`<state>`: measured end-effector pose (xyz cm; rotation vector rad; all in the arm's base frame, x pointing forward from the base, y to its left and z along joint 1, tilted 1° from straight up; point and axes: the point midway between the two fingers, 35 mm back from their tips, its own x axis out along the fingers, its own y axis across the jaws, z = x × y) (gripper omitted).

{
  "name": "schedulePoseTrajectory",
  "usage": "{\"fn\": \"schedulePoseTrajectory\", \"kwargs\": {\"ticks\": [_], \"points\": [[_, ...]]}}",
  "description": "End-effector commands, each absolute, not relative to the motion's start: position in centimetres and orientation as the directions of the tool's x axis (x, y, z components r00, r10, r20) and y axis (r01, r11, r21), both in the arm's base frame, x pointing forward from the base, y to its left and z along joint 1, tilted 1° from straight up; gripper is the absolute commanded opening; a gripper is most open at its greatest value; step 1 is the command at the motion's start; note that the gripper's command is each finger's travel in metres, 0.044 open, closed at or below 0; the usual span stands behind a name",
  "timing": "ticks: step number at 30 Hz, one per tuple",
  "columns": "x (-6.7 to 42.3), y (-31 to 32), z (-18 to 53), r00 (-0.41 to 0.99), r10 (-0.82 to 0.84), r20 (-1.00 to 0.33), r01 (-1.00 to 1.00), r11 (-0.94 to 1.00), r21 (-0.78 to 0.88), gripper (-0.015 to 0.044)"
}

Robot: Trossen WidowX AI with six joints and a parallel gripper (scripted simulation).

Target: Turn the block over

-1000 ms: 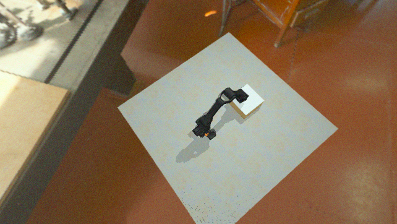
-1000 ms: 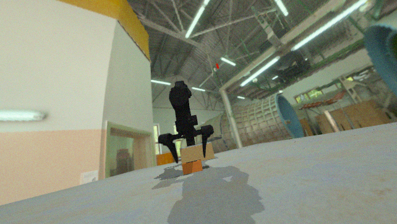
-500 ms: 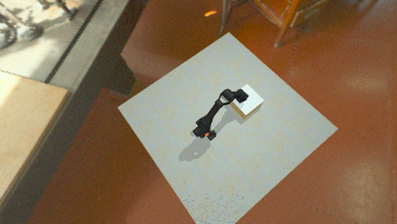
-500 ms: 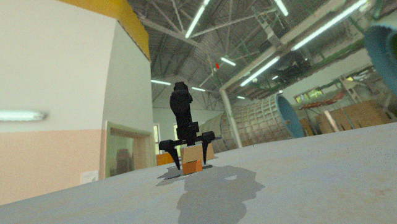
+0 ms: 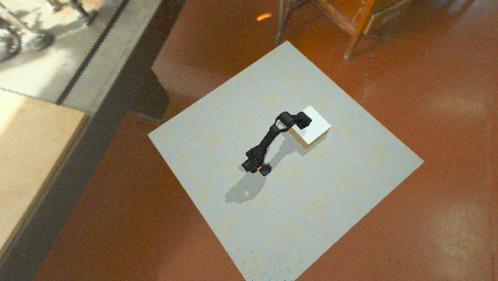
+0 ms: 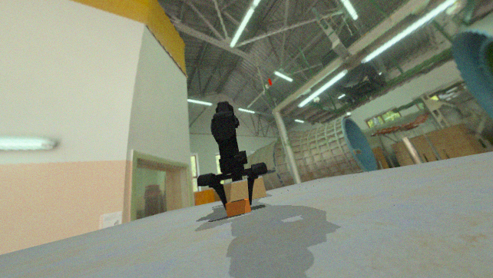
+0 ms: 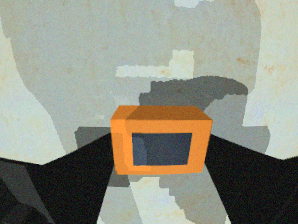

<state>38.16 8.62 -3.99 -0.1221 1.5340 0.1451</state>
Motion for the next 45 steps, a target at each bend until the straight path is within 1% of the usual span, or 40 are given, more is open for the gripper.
{"fn": "schedulePoseTrajectory", "kwargs": {"ticks": [1, 9, 15, 21, 33, 45], "points": [[38.2, 8.6, -4.0, 0.033, 0.019, -0.999, -0.168, 0.986, 0.014, 0.0215], [38.2, 8.6, -4.0, 0.033, 0.019, -0.999, -0.168, 0.986, 0.014, 0.0162], [38.1, 8.6, -1.1, 0.033, 0.019, -0.999, -0.168, 0.986, 0.014, 0.0005], [38.2, 8.6, -1.1, 0.054, 0.023, -0.998, -0.168, 0.986, 0.013, 0.0000], [38.3, 8.8, -2.0, 0.228, 0.050, -0.972, -0.169, 0.986, 0.011, 0.0000], [38.2, 8.7, -2.3, 0.396, 0.079, -0.915, -0.169, 0.986, 0.012, 0.0000]]}}
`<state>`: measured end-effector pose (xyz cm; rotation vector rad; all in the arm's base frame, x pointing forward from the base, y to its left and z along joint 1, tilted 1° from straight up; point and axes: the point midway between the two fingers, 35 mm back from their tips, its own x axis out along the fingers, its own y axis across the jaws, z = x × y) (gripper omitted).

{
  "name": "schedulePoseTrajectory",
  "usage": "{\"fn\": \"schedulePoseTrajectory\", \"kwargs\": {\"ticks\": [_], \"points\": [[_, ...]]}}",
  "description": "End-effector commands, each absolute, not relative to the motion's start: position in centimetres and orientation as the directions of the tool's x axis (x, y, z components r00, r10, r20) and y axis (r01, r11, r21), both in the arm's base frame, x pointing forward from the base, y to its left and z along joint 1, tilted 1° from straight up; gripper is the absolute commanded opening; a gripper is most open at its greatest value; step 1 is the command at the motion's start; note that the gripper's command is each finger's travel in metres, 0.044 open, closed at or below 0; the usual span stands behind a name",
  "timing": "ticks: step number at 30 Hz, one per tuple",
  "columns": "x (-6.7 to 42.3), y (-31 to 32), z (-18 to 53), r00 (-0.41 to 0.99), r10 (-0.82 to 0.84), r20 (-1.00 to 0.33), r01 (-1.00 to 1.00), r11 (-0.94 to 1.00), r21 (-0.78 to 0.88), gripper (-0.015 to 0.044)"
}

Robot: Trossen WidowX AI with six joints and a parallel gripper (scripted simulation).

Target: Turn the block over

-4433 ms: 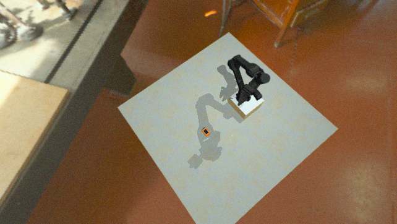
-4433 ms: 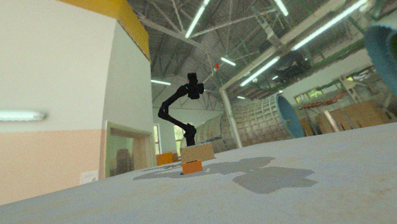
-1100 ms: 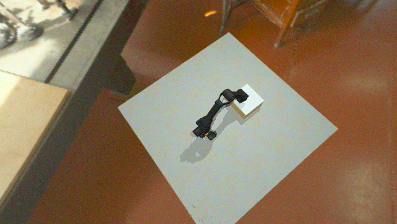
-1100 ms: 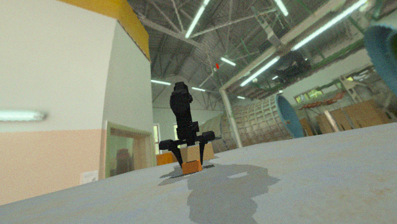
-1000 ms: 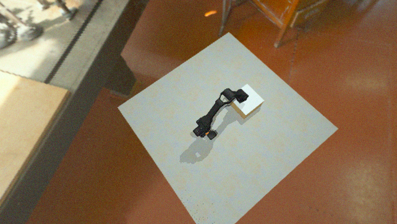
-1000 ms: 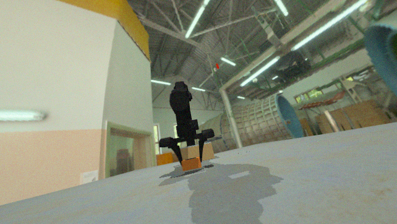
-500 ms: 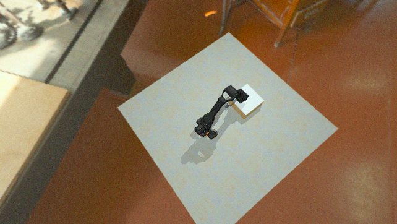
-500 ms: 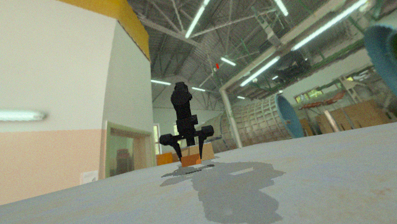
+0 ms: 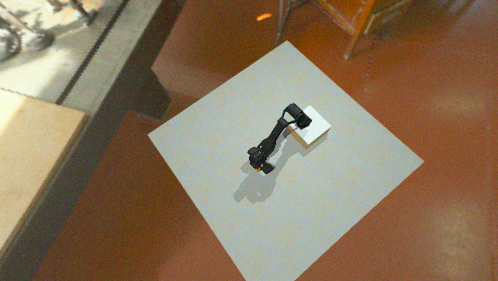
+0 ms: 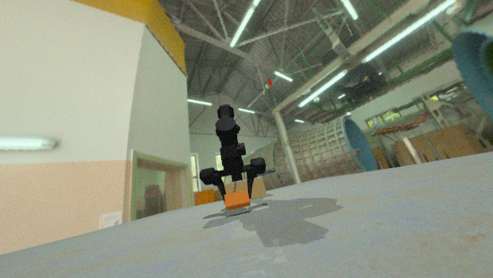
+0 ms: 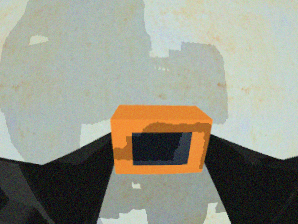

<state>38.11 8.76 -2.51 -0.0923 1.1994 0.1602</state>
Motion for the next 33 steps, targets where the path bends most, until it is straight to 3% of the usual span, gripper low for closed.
{"fn": "schedulePoseTrajectory", "kwargs": {"ticks": [1, 33], "points": [[38.1, 8.7, -2.3, 0.409, 0.081, -0.909, -0.169, 0.986, 0.012, 0.0000], [39.0, 8.9, -4.8, 0.722, 0.132, -0.679, -0.170, 0.985, 0.011, 0.0000]]}}
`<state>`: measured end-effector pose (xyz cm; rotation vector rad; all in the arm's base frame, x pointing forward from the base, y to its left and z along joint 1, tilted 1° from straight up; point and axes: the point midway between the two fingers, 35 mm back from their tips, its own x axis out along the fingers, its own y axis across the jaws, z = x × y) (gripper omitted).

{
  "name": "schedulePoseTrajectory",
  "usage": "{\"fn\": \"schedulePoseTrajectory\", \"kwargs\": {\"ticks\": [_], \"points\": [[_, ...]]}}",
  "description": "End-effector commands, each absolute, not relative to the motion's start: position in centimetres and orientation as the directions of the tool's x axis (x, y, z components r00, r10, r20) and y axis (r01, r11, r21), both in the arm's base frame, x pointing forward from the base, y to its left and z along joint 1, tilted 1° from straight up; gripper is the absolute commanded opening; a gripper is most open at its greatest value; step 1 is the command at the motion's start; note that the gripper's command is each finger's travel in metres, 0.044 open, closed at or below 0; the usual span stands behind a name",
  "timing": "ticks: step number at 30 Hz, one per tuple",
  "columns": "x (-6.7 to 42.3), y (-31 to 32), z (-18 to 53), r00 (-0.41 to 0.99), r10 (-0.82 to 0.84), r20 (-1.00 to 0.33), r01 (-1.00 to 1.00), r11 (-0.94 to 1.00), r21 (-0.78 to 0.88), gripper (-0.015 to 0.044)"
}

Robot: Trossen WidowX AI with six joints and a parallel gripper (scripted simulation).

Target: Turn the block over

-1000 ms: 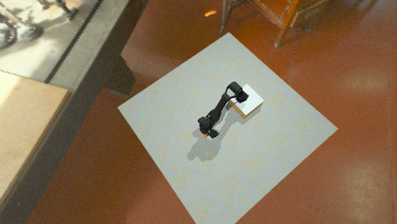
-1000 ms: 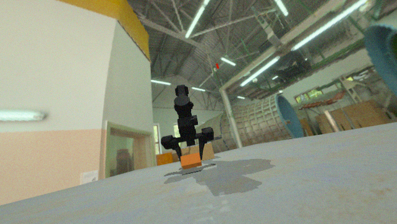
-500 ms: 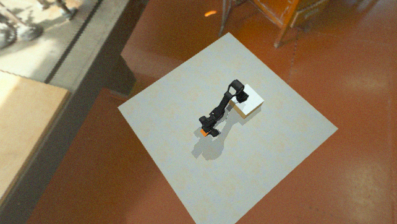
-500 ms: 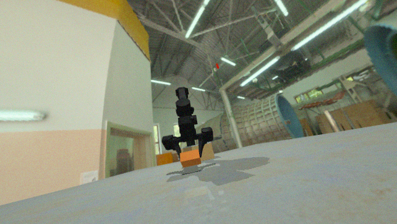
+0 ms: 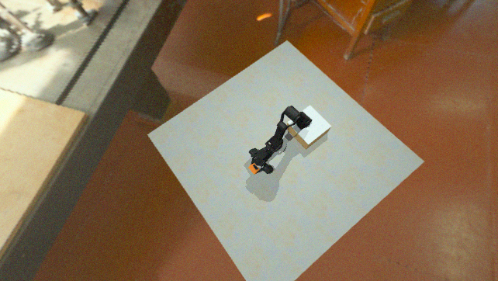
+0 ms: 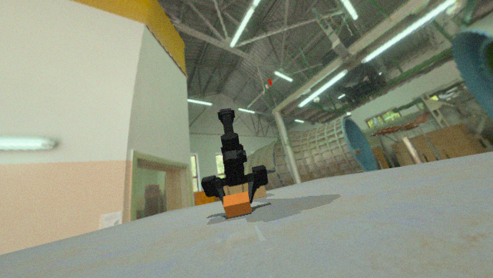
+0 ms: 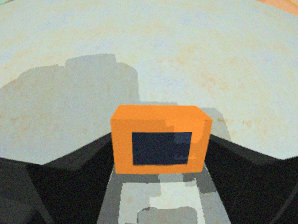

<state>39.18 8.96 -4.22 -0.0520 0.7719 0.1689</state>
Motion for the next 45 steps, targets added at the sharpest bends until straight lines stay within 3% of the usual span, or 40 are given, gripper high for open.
{"fn": "schedulePoseTrajectory", "kwargs": {"ticks": [1, 23, 43, 45], "points": [[39.0, 8.9, -4.9, 0.732, 0.134, -0.668, -0.170, 0.985, 0.010, 0.0000], [37.4, 8.5, -4.9, 0.898, 0.159, -0.410, -0.168, 0.986, 0.014, 0.0000], [37.2, 8.5, -4.5, 0.911, 0.160, -0.380, -0.167, 0.986, 0.014, 0.0000], [37.2, 8.5, -4.5, 0.911, 0.160, -0.380, -0.167, 0.986, 0.014, 0.0053]]}}
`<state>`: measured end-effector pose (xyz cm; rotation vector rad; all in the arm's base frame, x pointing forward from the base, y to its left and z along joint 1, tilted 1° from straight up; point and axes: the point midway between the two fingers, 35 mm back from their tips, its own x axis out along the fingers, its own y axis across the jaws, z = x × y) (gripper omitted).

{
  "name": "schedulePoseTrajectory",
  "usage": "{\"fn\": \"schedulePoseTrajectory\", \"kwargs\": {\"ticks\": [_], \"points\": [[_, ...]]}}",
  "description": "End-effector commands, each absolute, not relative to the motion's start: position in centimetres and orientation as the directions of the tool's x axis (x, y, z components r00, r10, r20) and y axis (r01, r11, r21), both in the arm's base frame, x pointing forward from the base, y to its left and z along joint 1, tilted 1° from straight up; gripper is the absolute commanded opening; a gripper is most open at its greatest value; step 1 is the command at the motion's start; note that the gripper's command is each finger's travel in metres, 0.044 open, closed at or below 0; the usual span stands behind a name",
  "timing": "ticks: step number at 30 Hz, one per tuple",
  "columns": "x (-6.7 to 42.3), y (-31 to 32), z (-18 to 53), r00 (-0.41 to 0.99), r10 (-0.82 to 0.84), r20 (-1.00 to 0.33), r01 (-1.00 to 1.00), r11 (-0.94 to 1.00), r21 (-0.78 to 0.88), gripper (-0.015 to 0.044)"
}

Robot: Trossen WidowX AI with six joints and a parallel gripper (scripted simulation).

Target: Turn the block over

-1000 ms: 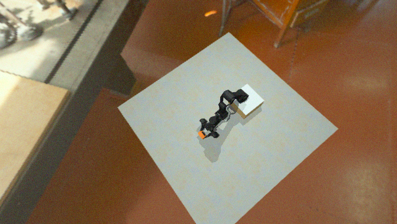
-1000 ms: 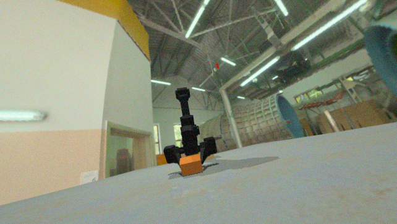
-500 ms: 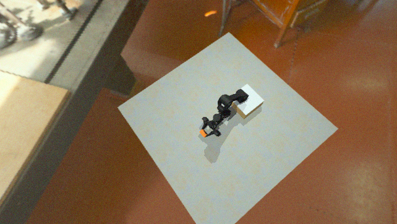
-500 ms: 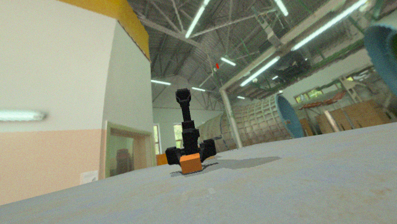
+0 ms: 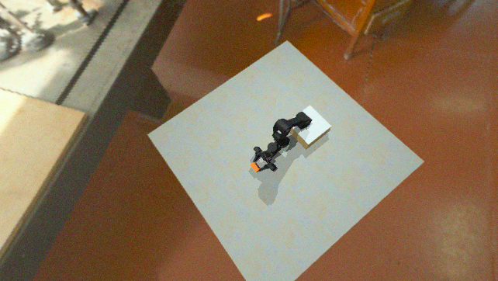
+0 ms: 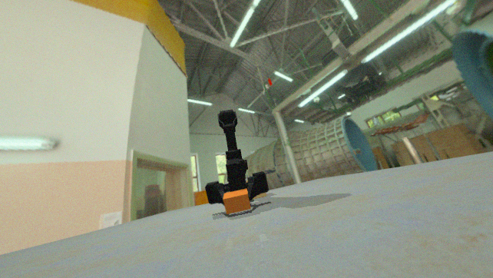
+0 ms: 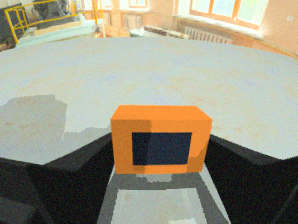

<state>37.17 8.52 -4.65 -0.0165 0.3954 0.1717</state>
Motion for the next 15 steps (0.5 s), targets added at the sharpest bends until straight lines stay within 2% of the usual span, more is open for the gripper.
{"fn": "schedulePoseTrajectory", "kwargs": {"ticks": [1, 15], "points": [[37.22, 8.47, -4.54, 0.911, 0.160, -0.380, -0.167, 0.986, 0.014, 0.0079], [37.22, 8.47, -4.54, 0.911, 0.160, -0.380, -0.167, 0.986, 0.014, 0.0440]]}}
